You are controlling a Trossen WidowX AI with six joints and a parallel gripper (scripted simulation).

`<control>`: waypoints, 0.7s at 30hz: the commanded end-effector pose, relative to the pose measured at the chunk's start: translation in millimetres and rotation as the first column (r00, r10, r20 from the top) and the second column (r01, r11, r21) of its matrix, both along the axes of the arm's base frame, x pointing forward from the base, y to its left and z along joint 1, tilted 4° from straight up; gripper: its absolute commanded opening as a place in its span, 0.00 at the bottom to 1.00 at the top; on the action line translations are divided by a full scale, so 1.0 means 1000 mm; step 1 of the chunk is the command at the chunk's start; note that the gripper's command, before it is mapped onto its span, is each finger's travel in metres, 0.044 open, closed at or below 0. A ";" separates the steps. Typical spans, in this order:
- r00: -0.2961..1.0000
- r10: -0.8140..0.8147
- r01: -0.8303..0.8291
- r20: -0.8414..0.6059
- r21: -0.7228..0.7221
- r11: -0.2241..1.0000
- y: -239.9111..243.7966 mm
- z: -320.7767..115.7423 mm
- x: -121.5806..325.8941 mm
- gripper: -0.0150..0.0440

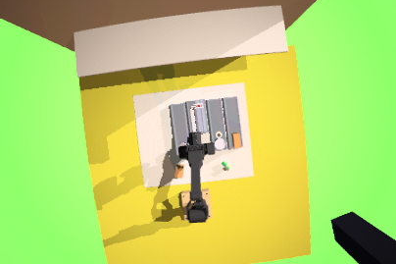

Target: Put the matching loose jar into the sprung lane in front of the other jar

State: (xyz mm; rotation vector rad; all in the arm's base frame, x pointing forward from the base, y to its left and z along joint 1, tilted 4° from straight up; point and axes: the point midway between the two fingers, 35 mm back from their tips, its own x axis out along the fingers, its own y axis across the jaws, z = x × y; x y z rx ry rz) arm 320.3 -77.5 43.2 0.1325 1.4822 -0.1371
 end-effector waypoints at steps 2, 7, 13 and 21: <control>1.000 -0.003 0.003 0.010 0.001 1.000 0.000 0.001 0.001 0.25; 1.000 -0.003 0.003 0.010 0.001 1.000 0.000 0.001 0.000 0.25; 1.000 -0.003 0.003 0.010 0.001 1.000 0.000 0.000 -0.001 0.25; 1.000 -0.003 0.003 0.010 0.001 1.000 0.001 0.000 -0.002 0.25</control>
